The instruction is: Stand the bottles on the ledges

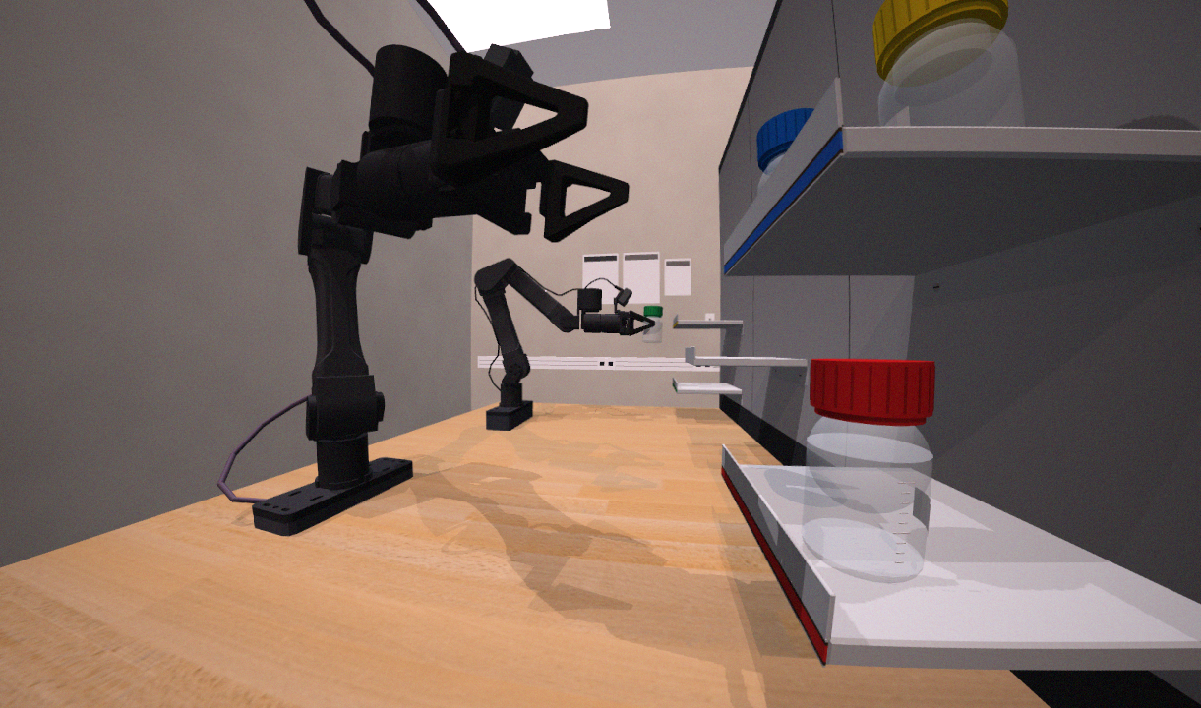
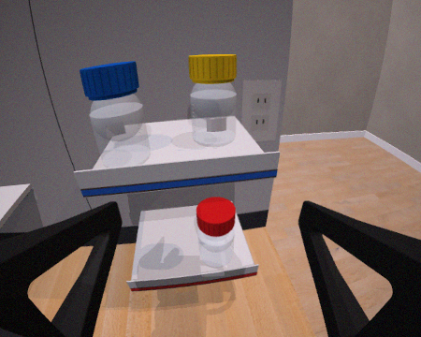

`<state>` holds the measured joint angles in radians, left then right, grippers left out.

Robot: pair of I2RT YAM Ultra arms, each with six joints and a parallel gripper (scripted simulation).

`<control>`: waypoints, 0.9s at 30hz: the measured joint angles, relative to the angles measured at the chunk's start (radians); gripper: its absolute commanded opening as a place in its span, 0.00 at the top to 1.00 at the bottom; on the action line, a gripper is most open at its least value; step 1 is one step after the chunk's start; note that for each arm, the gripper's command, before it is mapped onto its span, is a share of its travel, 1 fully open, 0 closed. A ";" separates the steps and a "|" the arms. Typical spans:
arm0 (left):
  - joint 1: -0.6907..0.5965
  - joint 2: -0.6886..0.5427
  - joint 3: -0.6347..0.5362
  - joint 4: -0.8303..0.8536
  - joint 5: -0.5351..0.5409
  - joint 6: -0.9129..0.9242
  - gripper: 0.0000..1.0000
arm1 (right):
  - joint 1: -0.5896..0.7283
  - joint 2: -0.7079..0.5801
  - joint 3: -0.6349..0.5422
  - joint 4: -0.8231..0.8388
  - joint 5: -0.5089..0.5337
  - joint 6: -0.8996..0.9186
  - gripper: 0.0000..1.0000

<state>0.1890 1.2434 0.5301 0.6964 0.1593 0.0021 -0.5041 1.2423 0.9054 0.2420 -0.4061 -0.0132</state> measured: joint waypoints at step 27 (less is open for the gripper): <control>0.011 0.457 -0.175 0.597 0.007 -0.001 0.48 | -0.039 0.097 0.795 -0.803 -0.024 -0.083 0.00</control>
<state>0.1997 1.7004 0.3553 1.2934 0.1665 0.0010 -0.5426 1.3392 1.7008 -0.5606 -0.4297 -0.0959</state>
